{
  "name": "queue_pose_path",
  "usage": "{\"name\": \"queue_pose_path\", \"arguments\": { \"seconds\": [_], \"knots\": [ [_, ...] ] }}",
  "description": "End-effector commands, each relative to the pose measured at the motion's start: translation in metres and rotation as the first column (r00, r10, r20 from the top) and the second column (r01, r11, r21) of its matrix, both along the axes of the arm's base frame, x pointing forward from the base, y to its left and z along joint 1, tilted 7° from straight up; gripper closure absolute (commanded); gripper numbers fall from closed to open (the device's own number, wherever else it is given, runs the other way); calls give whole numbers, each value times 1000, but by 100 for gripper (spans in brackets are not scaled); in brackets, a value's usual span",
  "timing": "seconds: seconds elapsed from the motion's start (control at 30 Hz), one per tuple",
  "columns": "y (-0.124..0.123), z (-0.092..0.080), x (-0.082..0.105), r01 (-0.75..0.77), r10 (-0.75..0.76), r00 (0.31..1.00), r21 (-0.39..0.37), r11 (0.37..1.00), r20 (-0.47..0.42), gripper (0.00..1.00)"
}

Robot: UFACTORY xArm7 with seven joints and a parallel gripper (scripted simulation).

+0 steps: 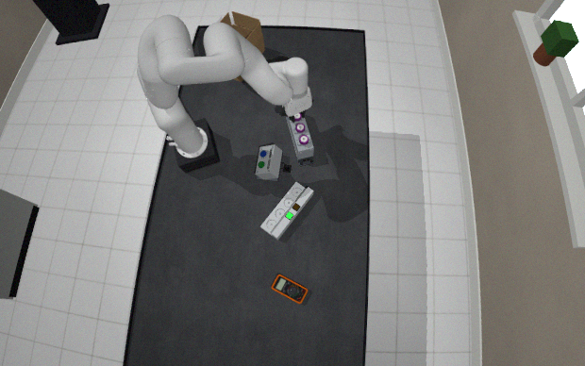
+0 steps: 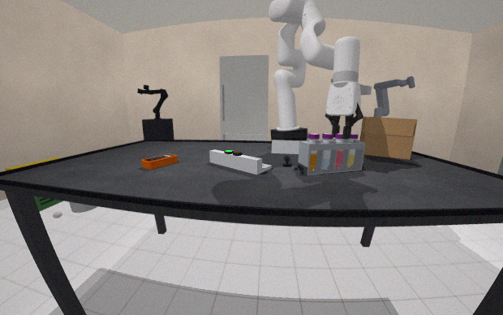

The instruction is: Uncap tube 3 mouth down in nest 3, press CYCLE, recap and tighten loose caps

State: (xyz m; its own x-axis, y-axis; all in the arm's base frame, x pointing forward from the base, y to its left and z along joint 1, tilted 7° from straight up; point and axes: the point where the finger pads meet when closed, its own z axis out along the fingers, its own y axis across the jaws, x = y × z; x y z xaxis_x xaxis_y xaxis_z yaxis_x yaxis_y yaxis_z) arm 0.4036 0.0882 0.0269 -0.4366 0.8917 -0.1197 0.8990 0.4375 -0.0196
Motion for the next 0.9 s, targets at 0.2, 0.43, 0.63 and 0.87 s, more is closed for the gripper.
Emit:
{"name": "queue_pose_path", "arguments": {
  "seconds": [0.2, 0.43, 0.63, 0.87],
  "knots": [
    [1, 1, 1, 118, -118, 993, 7, 993, 17, 100],
    [1, 1, 1, 216, -216, 976, 13, 976, 28, 100],
    [1, 1, 1, 330, -331, 943, 21, 944, 40, 100],
    [1, 1, 1, 440, -441, 896, 30, 898, 51, 100]
  ]
}}
